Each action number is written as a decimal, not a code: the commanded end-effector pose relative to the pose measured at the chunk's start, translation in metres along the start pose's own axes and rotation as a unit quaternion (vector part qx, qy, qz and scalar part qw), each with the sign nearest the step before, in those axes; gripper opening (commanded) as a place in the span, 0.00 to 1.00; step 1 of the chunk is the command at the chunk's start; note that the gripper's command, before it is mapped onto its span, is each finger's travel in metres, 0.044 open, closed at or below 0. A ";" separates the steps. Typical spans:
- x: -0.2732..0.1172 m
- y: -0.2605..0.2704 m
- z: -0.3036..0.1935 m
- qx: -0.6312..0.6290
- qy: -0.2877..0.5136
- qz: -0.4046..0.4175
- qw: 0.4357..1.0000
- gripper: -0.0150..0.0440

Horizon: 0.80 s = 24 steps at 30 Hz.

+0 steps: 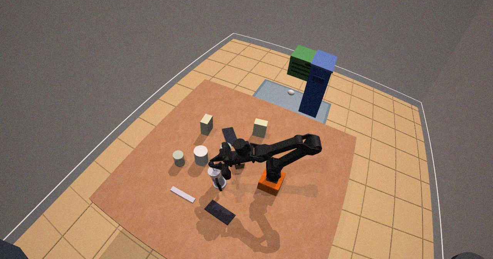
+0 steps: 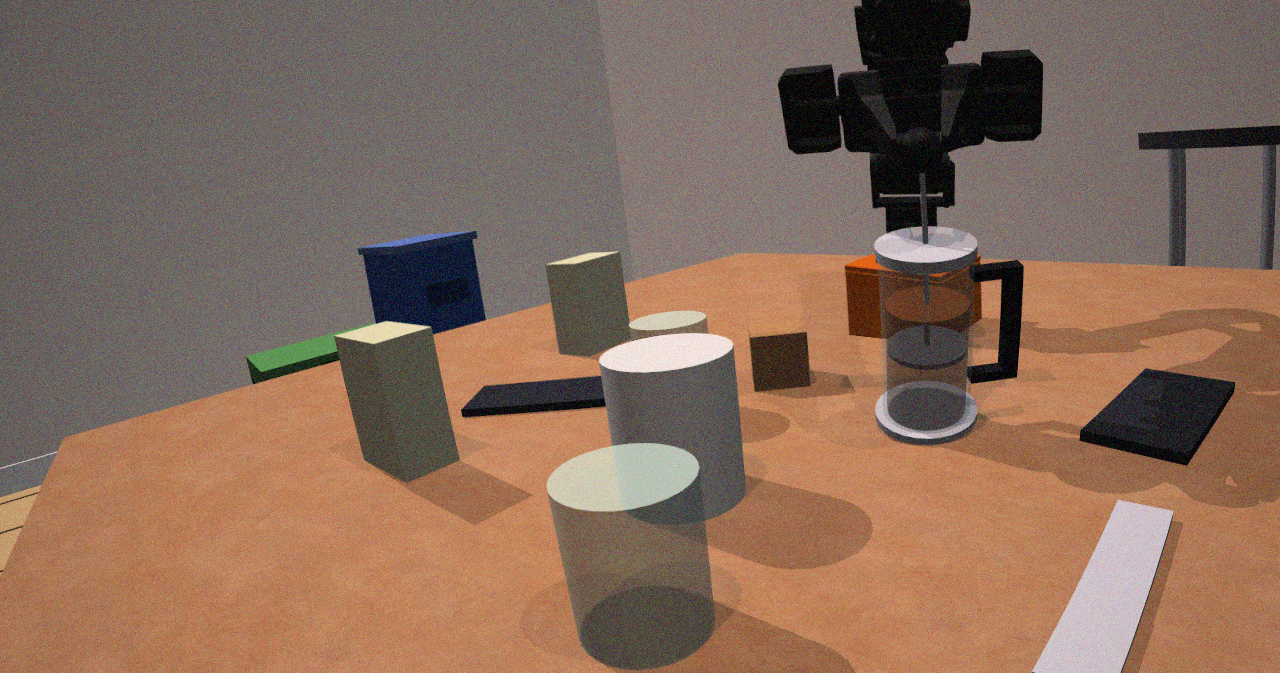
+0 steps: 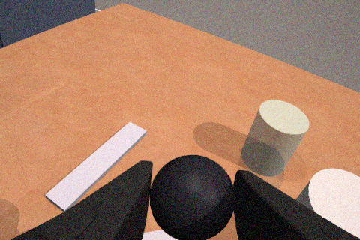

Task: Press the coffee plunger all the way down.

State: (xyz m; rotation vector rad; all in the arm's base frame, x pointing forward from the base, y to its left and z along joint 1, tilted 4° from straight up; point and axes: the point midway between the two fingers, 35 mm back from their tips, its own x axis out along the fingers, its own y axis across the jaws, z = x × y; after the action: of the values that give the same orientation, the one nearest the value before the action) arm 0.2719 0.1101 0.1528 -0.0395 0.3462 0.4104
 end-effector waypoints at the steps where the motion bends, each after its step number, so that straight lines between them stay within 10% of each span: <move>1: 0.009 0.000 -0.034 0.009 0.055 0.001 0.998 0.45; 24: 0.016 0.000 -0.030 0.009 0.055 0.001 0.998 0.45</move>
State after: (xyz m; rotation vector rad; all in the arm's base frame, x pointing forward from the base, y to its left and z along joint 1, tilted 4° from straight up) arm 0.2775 0.1129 0.1389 -0.0455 0.3879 0.4096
